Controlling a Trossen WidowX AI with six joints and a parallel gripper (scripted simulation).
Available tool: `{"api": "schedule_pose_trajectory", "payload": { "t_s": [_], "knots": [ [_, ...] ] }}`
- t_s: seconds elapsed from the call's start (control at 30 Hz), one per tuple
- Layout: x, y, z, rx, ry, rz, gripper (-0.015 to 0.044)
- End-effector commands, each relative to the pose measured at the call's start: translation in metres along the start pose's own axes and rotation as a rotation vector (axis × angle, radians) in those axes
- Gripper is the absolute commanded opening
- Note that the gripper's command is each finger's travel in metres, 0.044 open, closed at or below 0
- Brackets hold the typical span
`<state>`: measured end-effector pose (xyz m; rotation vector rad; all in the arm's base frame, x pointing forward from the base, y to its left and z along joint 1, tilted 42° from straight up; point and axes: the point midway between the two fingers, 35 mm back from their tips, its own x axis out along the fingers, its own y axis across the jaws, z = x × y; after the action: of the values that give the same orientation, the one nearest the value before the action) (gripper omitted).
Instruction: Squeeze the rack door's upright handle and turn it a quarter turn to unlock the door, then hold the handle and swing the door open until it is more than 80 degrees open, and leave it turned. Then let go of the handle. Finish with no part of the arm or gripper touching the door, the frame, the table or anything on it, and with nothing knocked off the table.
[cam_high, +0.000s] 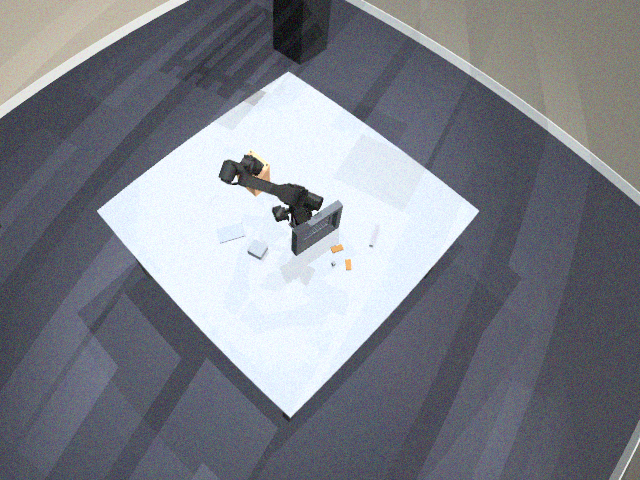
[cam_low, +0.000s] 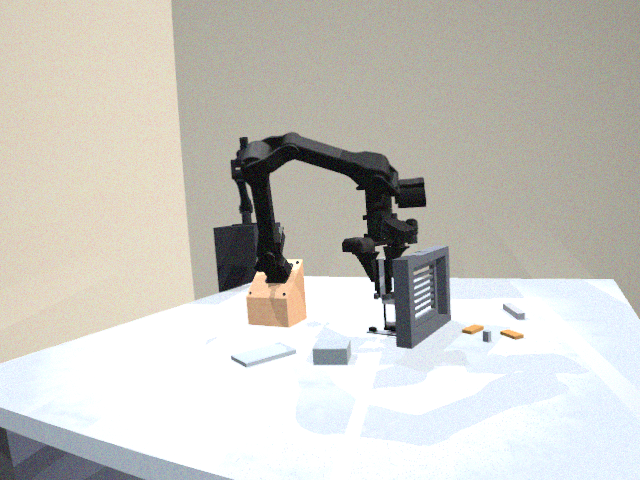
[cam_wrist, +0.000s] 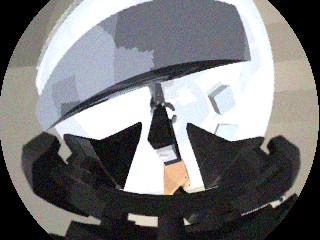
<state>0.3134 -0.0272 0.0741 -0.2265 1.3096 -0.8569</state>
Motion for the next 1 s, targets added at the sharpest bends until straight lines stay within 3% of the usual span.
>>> {"api": "schedule_pose_trajectory", "payload": {
  "t_s": [0.0,0.97],
  "knots": [
    [0.0002,-0.0001,-0.0001,-0.16,0.0,0.0,0.0294],
    [0.0003,-0.0001,-0.0001,-1.597,0.001,0.0,0.0294]
  ]
}}
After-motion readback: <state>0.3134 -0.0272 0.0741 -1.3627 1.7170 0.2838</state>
